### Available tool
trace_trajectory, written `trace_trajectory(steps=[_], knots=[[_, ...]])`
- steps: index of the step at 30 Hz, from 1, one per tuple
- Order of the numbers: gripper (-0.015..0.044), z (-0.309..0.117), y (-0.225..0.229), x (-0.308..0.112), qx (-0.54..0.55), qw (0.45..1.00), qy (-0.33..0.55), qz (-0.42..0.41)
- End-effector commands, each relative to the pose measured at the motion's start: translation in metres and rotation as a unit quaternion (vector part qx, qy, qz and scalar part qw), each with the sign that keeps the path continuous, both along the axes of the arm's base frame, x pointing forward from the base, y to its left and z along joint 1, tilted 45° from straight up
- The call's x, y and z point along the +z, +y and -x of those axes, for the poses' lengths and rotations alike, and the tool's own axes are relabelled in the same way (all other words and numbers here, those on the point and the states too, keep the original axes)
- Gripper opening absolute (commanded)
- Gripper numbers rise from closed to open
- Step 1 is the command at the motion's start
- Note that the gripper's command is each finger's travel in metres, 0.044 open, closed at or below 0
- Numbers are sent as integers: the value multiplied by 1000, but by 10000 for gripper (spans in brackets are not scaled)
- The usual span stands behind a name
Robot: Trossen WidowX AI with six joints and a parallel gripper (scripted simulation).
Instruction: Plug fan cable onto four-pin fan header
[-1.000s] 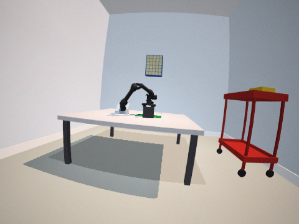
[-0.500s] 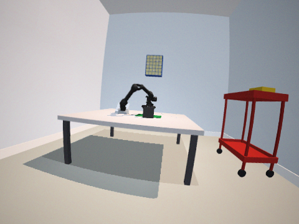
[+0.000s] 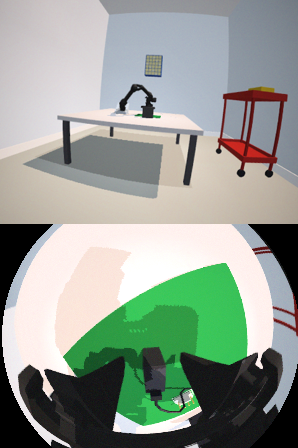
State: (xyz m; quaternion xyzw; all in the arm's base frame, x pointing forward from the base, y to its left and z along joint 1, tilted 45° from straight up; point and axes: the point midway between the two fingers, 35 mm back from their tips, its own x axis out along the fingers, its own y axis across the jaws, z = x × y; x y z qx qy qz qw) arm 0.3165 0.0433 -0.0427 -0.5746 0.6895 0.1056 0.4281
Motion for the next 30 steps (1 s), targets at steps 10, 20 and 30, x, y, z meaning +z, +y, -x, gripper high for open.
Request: trace_trajectory(steps=[10, 20, 30], knots=[[7, 0, 0, 0, 0, 1000, 0, 0], [0, 2, 36, 34, 3, 1000, 3, 1], [0, -3, 16, 54, -102, 990, -100, -4]])
